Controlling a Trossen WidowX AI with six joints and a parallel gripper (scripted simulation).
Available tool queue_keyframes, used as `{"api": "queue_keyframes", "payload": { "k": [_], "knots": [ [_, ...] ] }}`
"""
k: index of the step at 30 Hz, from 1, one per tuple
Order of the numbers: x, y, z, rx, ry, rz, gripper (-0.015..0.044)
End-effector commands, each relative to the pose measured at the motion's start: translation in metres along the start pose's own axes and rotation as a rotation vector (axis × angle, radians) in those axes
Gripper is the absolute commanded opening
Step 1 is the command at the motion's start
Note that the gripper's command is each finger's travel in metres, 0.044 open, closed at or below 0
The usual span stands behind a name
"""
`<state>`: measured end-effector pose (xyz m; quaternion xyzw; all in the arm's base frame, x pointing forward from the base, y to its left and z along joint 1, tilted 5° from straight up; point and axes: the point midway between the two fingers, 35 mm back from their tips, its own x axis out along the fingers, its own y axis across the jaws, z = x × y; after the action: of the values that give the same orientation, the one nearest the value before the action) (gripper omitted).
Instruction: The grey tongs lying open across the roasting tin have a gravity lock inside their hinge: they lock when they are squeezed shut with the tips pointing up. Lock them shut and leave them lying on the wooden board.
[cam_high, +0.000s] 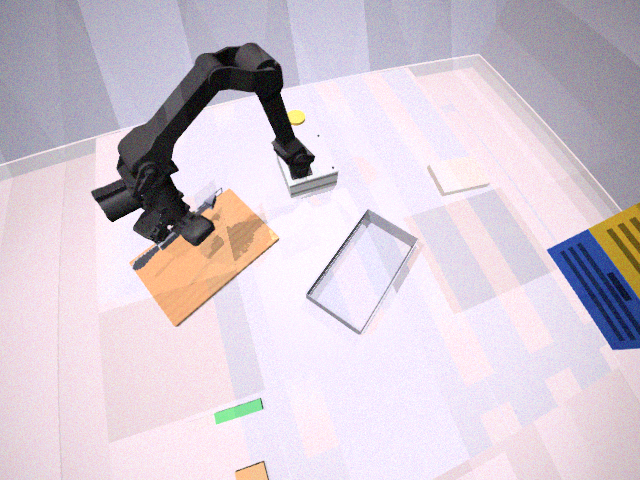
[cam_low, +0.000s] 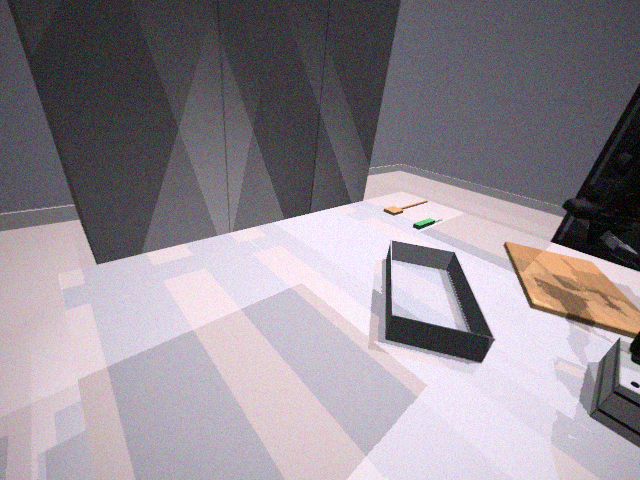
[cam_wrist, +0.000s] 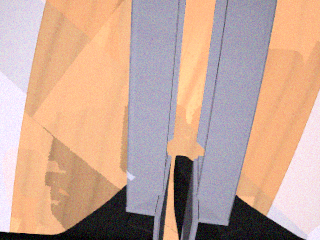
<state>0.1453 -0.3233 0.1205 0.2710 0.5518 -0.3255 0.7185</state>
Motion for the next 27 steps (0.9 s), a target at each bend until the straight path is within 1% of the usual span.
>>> {"api": "queue_keyframes", "payload": {
  "k": [1, 6, 17, 27],
  "knots": [
    [-0.004, 0.0, 0.003, -0.019, 0.058, -0.014, -0.015],
    [-0.007, 0.002, 0.002, -0.033, 0.132, -0.022, -0.015],
    [-0.005, 0.002, 0.002, -0.034, 0.135, -0.022, -0.015],
    [0.01, 0.001, 0.001, -0.034, 0.134, -0.022, -0.015]
  ]
}}
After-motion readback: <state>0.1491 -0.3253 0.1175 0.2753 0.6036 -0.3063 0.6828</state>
